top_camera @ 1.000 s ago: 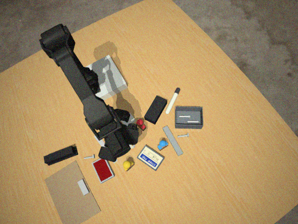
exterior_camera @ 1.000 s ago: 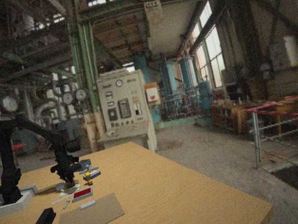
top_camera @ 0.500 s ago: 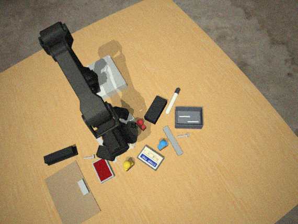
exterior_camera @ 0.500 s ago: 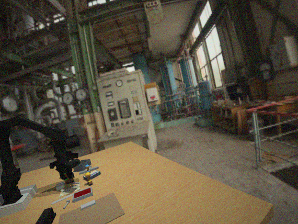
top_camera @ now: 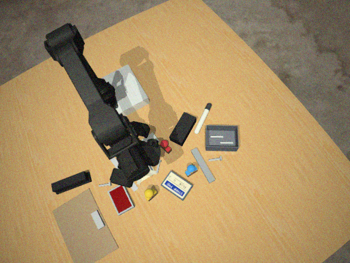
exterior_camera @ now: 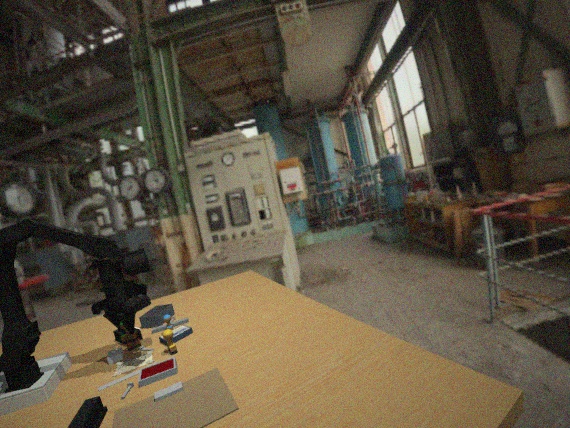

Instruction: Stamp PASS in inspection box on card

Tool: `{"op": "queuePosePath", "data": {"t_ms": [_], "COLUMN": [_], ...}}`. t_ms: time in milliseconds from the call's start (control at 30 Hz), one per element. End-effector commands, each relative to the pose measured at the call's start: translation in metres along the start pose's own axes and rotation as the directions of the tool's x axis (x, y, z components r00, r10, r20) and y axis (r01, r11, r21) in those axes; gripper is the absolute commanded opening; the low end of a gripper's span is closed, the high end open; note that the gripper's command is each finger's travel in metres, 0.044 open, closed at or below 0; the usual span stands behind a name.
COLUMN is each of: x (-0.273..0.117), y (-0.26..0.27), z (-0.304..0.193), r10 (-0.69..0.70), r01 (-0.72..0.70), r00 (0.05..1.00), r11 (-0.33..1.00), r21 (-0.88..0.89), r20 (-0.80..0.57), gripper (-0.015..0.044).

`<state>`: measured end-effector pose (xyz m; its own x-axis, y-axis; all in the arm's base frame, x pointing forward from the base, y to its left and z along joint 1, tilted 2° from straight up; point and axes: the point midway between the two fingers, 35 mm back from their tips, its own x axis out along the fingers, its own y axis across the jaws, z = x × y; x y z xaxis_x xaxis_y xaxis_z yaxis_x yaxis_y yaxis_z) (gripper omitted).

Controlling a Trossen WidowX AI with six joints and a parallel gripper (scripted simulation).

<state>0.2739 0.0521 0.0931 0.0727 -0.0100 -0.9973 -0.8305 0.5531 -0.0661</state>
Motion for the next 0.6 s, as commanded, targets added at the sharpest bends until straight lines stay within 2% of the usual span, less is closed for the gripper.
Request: {"op": "queuePosePath", "data": {"t_ms": [0, 567], "x": [-0.006, -0.005], "y": [0.001, -0.034], "z": [0.000, -0.064], "r10": [0.003, 0.001], "r01": [-0.003, -0.001], "r00": [1.000, 1.000], "r11": [1.000, 1.000], "r21": [-0.002, -0.001], "r20": [0.003, -0.004], "gripper": [0.0000, 0.0000]}}
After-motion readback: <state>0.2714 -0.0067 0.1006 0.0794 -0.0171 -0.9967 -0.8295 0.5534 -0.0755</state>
